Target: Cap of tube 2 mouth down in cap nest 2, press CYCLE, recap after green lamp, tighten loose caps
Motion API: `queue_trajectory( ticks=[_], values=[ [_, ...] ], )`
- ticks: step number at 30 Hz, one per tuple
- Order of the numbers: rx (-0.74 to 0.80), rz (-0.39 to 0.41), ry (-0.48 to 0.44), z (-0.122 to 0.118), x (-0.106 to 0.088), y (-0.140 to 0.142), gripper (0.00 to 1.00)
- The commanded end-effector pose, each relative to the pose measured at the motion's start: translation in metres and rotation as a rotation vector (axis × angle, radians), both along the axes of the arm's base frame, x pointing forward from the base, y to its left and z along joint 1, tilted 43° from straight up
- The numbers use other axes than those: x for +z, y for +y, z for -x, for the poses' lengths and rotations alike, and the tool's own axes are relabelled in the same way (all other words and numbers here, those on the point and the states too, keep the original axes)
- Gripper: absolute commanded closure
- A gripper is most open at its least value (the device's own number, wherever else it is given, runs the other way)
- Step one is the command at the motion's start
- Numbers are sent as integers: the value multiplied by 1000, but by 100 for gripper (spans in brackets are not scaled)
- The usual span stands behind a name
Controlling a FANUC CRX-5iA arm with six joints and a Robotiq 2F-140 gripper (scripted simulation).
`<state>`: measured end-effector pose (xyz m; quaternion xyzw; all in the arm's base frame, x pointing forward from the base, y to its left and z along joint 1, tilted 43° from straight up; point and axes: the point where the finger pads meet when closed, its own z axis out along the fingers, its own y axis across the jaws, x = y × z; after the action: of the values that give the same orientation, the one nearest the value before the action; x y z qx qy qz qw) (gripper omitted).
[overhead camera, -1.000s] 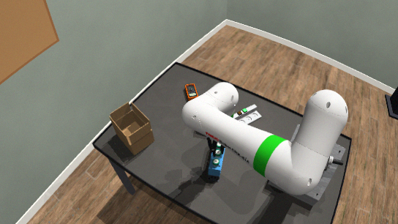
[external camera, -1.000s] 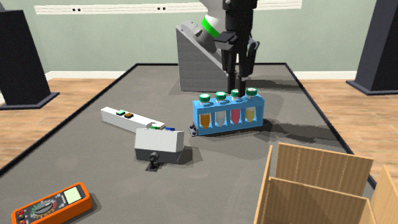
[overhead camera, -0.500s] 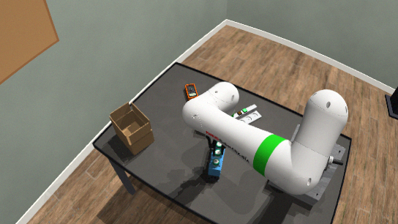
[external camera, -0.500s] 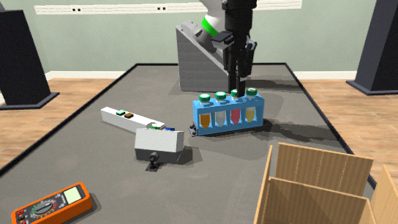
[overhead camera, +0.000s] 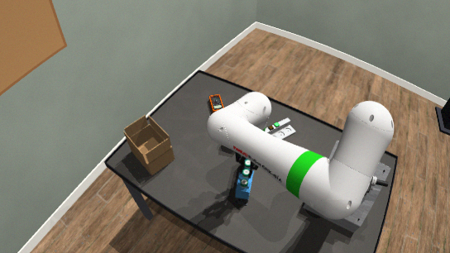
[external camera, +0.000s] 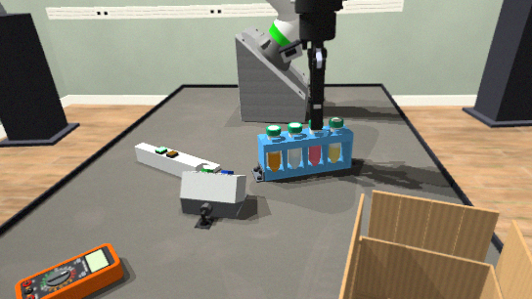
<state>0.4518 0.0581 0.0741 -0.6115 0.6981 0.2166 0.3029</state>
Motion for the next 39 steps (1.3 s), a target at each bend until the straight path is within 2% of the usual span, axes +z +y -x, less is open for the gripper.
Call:
queue_trajectory(
  ticks=[1,7,8,20,28,30,39],
  values=[
    [-161,-15,157,-1,1,-1,70],
    [-161,-15,157,-1,1,-1,70],
    [-161,-15,157,-1,0,0,59],
    [-161,-15,157,-1,0,0,59],
    [72,35,-56,-1,0,0,59],
    [72,35,-56,-1,0,0,59],
    [335,90,-296,-1,0,0,59]
  ],
)
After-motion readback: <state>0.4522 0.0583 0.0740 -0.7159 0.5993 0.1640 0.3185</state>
